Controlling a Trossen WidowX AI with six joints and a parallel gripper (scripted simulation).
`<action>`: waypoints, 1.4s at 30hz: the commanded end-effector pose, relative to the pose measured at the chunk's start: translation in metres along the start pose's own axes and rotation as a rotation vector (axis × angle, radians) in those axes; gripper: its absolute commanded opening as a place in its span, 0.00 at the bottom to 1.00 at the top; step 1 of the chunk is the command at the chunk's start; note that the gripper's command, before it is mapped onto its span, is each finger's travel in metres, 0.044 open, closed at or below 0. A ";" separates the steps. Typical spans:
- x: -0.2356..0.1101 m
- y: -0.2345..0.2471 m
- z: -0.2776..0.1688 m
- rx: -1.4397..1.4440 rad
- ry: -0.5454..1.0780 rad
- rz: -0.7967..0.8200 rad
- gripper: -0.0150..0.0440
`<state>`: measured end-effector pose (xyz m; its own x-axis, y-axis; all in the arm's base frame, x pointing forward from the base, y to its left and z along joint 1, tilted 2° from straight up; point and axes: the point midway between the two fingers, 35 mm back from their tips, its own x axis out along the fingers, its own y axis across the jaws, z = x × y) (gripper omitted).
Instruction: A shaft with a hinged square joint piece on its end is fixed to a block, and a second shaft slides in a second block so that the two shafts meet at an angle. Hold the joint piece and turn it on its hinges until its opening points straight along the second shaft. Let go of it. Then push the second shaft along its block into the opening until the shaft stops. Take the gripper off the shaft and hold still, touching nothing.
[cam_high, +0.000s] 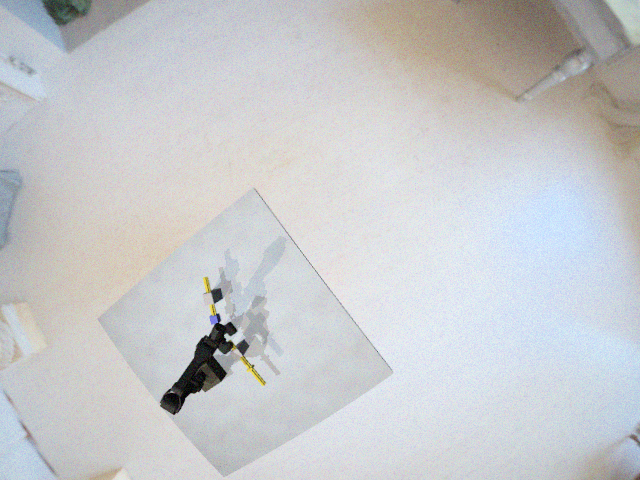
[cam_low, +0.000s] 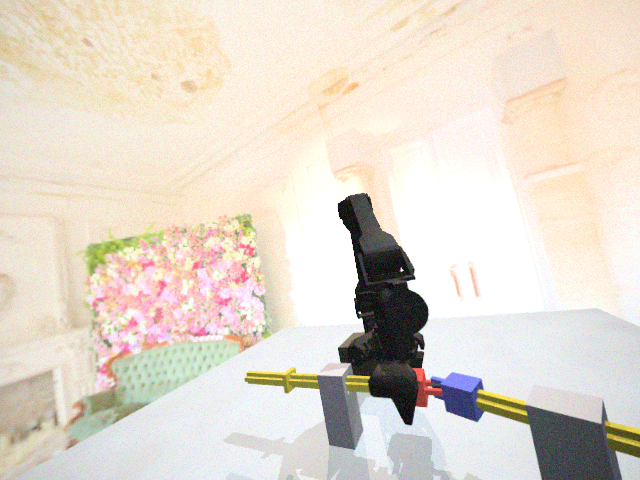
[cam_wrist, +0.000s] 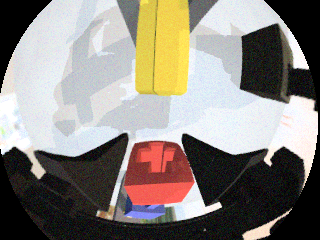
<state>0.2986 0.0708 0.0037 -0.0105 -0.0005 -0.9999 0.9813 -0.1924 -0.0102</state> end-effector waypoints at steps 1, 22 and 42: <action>0.000 0.000 0.000 0.001 0.000 -0.001 0.95; -0.028 -0.001 -0.005 -0.001 -0.201 0.009 1.00; -0.065 0.005 -0.006 -0.427 -0.148 -0.026 1.00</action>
<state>0.3024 0.0757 0.0574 -0.0470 -0.1661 -0.9850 0.9875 0.1408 -0.0709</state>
